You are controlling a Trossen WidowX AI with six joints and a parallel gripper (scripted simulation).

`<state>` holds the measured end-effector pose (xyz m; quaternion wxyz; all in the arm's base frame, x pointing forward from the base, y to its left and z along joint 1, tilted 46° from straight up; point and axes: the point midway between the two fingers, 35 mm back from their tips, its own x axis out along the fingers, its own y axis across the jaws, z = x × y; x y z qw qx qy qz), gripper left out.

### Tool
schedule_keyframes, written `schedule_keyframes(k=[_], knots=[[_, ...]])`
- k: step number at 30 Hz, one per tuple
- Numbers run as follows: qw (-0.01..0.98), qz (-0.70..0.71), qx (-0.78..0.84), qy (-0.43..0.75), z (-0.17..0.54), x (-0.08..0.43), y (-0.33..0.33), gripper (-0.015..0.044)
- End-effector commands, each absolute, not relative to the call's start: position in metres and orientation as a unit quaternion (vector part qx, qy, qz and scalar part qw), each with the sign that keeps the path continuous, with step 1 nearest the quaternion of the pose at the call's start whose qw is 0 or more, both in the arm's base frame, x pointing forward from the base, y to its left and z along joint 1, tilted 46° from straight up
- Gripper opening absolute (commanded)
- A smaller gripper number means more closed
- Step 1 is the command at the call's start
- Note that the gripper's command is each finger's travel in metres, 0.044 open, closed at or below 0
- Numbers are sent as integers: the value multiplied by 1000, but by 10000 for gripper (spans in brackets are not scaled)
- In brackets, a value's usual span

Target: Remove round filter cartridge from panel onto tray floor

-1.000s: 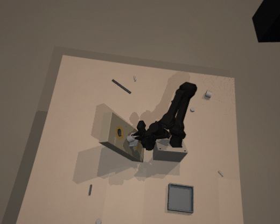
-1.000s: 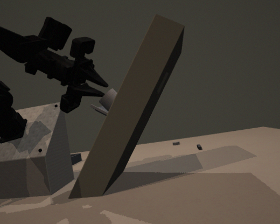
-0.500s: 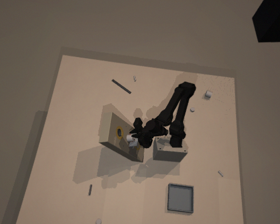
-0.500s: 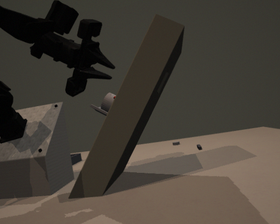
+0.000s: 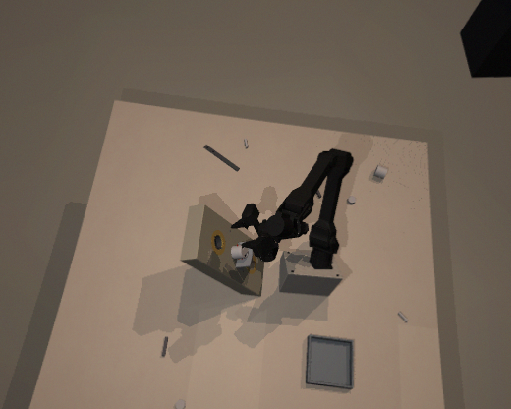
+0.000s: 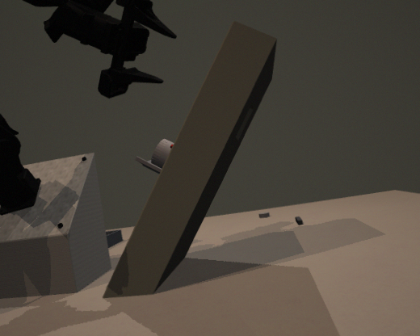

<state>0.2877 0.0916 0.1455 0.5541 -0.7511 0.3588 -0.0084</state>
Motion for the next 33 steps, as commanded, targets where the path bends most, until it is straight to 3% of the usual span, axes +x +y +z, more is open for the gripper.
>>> schedule_keyframes(k=[1,6,12,18,33], knots=[[558,-14,-750,356,161,289,105,440],[640,-53,-658,394,139,282,86,309],[744,-153,-470,450,104,264,53,305],[785,-271,-289,476,78,241,24,305],[786,-275,-283,476,76,241,22,305]])
